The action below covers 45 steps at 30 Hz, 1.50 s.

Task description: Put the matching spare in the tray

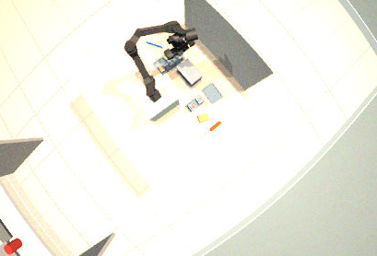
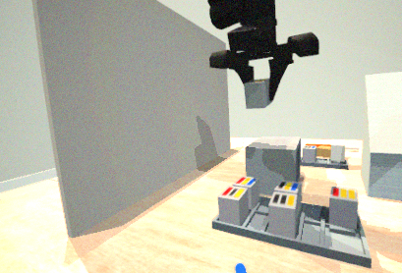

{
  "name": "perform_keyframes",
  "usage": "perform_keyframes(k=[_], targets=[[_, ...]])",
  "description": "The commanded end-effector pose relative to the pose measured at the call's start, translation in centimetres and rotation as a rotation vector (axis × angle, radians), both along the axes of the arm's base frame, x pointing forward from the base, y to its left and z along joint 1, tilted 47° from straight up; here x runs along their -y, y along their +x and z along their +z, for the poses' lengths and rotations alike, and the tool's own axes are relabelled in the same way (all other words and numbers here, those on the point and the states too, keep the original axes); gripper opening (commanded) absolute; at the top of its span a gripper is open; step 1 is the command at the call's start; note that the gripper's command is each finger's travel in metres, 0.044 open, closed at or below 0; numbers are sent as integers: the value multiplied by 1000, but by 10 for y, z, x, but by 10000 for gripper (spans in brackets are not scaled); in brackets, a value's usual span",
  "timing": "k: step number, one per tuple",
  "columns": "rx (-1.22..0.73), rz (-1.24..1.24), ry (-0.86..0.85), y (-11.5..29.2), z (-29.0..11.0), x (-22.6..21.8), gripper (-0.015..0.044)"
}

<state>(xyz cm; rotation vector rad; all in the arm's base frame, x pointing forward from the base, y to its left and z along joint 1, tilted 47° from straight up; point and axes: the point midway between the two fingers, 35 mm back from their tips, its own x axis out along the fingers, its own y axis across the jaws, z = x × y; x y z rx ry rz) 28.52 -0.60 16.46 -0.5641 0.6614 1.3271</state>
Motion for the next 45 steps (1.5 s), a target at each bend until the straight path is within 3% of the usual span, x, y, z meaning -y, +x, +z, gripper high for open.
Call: perform_keyframes(k=[1,23,45], targets=[[2,-2,-8,12,-11,18,0],[1,-18,-10,51,-87,103,0],[10,12,11,51,-186,176,0]])
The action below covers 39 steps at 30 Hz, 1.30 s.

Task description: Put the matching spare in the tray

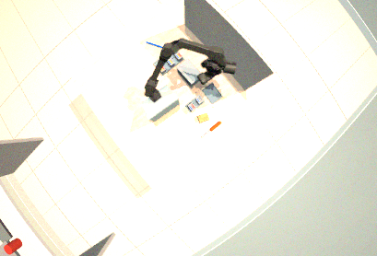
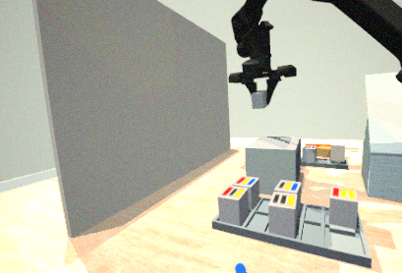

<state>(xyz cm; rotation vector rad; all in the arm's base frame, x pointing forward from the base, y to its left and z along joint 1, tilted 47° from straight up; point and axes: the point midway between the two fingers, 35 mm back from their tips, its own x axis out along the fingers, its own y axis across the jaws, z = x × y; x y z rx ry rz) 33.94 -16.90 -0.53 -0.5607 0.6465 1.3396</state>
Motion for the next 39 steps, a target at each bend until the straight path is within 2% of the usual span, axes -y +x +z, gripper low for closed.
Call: perform_keyframes(k=[1,11,21,39], targets=[[6,3,0,-4,-21,16,0],[15,16,17,-17,-68,40,0],[16,16,17,-18,-78,51,0],[16,15,15,-14,-89,42,0]])
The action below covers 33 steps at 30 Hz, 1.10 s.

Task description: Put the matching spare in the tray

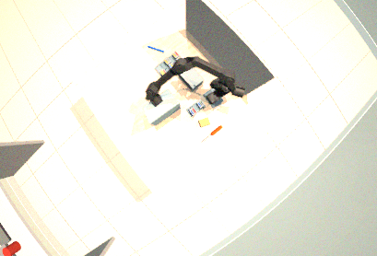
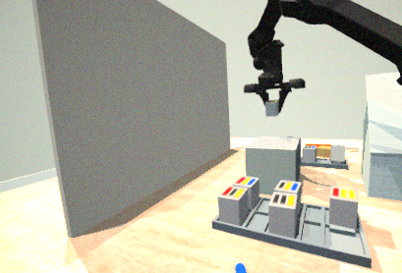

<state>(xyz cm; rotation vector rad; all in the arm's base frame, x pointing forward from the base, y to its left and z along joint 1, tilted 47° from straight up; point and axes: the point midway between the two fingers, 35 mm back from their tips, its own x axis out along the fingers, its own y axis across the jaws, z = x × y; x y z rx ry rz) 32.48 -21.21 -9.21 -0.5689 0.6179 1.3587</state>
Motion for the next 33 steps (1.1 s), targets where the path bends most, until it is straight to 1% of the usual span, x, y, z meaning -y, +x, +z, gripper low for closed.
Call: perform_keyframes(k=[1,33], targets=[[-1,-8,1,1,-4,-2,0],[-1,-9,-1,9,-29,-25,0]])
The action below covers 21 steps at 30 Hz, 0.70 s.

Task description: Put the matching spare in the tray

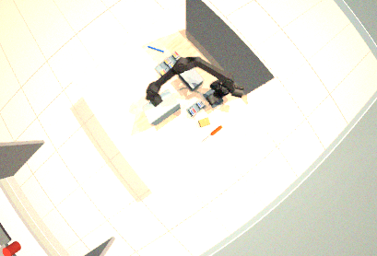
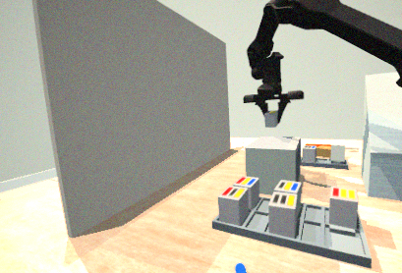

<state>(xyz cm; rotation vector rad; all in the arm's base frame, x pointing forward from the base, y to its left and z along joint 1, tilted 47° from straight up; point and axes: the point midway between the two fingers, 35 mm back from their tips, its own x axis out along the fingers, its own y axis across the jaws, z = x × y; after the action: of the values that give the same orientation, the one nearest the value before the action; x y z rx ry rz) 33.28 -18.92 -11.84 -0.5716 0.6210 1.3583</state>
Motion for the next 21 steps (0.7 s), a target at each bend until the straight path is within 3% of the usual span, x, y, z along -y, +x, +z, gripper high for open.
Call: perform_keyframes(k=[1,21], targets=[[0,-9,3,1,-3,-2,0],[0,-9,3,4,-18,-17,0]])
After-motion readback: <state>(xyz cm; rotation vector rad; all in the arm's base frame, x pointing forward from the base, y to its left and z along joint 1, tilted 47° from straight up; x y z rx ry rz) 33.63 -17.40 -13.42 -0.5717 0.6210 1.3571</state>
